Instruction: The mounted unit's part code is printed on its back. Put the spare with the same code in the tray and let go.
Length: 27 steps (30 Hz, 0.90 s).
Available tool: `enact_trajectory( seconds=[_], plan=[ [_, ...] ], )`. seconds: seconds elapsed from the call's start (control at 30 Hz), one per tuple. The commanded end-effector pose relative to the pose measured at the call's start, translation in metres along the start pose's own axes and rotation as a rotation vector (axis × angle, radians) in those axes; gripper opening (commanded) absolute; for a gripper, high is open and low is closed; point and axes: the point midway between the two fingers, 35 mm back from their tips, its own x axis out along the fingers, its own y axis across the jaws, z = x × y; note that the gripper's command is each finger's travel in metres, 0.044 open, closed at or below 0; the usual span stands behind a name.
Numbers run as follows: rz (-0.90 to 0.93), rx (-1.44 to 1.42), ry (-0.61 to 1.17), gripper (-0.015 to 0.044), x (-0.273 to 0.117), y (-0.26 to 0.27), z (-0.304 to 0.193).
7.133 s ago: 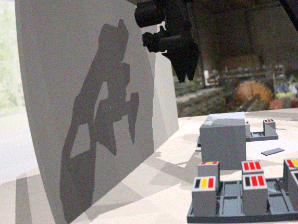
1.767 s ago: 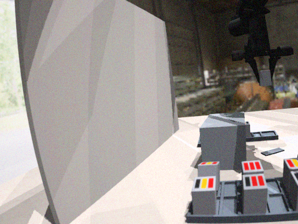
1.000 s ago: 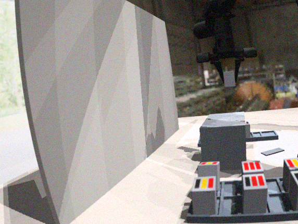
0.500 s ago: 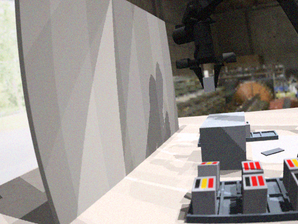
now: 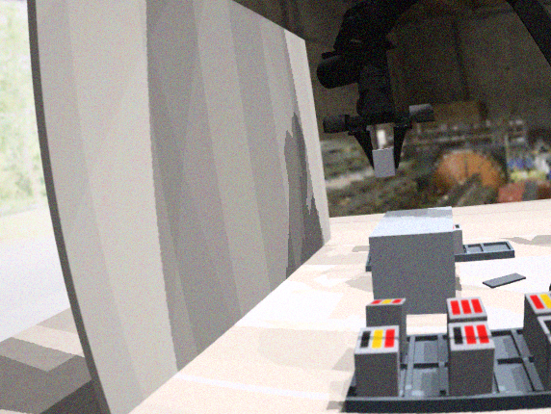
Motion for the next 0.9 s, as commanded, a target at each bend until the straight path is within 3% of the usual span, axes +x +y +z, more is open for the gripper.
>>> enact_trajectory(
  seconds=[0.0,0.87],
  plan=[
    [0.002,0.006,-0.006,0.0,0.002,0.001,0.001],
    [0.003,0.006,-0.006,0.0,0.031,0.004,0.003]
  ],
)
